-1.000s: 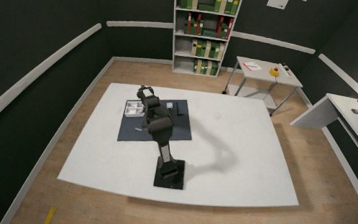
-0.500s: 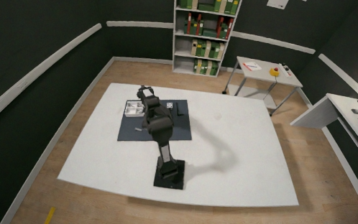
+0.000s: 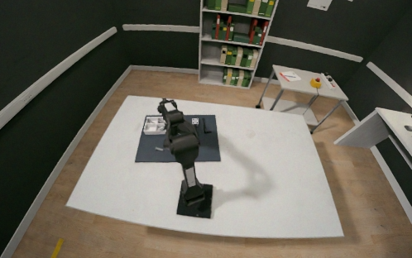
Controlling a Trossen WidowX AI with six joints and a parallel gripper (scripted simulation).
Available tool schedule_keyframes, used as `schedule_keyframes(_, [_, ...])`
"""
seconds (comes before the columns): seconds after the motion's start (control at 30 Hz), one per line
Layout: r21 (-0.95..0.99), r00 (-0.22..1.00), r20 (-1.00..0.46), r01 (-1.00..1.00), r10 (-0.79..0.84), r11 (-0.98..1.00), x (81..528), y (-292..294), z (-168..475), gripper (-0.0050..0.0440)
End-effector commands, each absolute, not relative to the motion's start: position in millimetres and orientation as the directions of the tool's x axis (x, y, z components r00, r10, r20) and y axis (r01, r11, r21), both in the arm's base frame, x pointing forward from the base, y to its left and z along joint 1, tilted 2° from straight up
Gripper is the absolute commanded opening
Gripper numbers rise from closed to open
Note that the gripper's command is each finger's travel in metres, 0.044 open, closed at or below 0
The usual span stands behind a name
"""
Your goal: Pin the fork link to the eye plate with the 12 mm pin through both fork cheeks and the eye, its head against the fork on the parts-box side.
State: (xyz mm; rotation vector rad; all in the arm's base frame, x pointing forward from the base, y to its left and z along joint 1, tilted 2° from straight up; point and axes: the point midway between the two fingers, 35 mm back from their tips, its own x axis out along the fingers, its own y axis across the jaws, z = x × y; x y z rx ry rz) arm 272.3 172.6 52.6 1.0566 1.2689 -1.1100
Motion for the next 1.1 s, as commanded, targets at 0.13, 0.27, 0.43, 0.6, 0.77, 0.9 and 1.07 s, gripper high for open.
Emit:
schedule_keyframes(0.13, [0.017, 0.019, -1.0, 0.986, -0.014, 0.164, 276, 176, 63, 0.015])
schedule_keyframes(0.27, [0.017, 0.019, -1.0, 0.986, -0.014, 0.164, 276, 176, 63, 0.015])
schedule_keyframes(0.43, [0.009, 0.009, -1.0, 1.0, -0.022, 0.002, 293, 171, 59, 0.015])
schedule_keyframes(0.6, [0.016, 0.011, -1.0, 0.972, -0.025, -0.233, 318, 163, 58, 0.015])
schedule_keyframes(0.77, [0.015, 0.01, -1.0, 0.974, -0.022, -0.228, 316, 165, 58, 0.015])
schedule_keyframes(0.9, [0.01, 0.004, -1.0, 0.973, -0.025, -0.229, 315, 164, 57, 0.015])
schedule_keyframes(1.07, [0.01, 0.004, -1.0, 0.974, -0.025, -0.226, 315, 164, 57, 0.01])
